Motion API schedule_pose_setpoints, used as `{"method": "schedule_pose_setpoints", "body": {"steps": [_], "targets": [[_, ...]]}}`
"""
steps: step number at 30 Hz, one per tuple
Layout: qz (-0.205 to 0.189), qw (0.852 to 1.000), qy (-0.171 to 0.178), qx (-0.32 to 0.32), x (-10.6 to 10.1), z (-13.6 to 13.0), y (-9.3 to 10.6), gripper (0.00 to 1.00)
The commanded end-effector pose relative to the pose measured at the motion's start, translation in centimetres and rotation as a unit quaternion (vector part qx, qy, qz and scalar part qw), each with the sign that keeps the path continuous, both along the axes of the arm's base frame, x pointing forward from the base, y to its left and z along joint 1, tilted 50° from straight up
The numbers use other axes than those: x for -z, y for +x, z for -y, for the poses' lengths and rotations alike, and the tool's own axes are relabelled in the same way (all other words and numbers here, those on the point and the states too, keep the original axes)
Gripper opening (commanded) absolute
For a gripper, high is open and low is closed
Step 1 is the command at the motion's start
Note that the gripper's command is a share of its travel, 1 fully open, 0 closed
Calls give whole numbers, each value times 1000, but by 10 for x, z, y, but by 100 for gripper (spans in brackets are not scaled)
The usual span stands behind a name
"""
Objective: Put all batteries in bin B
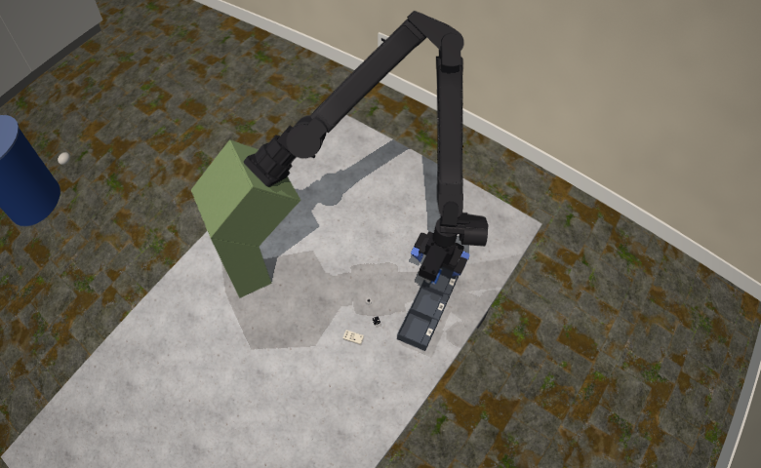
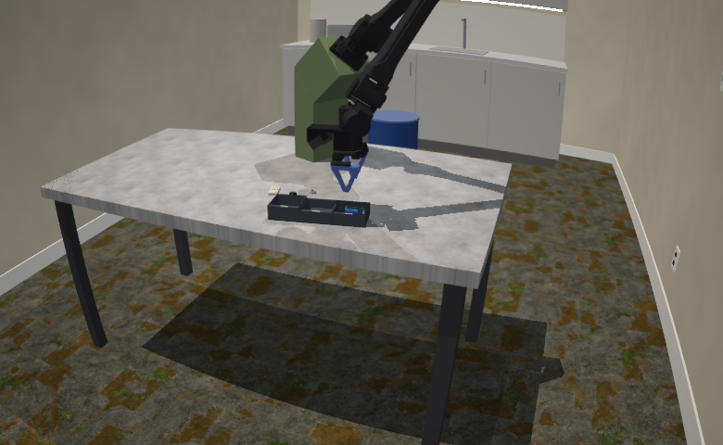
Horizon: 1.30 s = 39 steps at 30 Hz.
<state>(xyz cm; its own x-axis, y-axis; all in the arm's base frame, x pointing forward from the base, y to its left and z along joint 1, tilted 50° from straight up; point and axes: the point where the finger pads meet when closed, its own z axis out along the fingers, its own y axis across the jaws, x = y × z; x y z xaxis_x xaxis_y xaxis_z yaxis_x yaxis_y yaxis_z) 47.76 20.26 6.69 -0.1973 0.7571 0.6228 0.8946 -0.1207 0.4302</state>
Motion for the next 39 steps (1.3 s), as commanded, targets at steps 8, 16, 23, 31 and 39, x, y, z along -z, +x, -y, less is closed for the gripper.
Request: {"method": "schedule_pose_setpoints", "body": {"steps": [8, 16, 23, 31, 39], "targets": [[20, 1000, -1, 5, -40, 33, -10, 100], [21, 1000, -1, 5, -59, 50, -21, 100], [22, 1000, -1, 5, -75, 65, -31, 100], [31, 1000, -1, 5, -104, 85, -39, 100], [12, 1000, -3, -7, -87, 75, -43, 100]]}}
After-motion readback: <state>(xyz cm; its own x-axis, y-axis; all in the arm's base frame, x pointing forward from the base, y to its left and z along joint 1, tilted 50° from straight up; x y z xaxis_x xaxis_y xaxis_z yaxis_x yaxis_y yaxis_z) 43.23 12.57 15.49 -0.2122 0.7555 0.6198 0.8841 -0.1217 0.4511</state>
